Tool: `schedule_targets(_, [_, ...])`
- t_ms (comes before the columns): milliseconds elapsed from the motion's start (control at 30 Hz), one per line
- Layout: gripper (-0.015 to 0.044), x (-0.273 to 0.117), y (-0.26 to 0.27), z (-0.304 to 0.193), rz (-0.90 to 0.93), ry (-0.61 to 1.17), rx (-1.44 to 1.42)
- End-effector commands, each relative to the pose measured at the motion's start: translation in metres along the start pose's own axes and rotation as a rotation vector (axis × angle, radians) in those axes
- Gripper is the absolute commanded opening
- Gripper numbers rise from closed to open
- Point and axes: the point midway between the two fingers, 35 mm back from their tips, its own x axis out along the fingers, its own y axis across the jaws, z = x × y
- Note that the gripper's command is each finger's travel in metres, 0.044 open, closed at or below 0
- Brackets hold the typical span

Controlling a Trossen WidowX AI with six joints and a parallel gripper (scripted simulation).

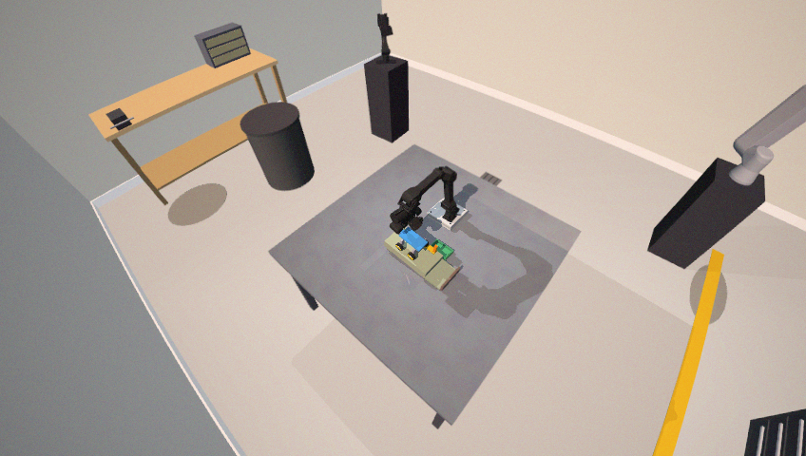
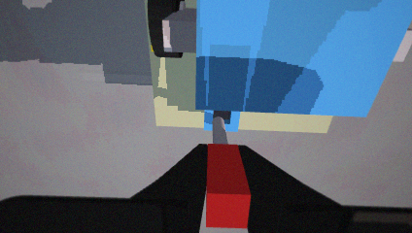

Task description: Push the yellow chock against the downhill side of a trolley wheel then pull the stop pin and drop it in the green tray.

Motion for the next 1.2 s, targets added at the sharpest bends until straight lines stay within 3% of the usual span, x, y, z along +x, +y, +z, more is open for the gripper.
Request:
schedule_targets(0, [0.0000,-0.005,-0.001,-0.002,-0.009,0.006,0.006])
schedule_targets(1167, [0.0000,-0.005,0.009,-0.034,-0.009,0.008,0.006])
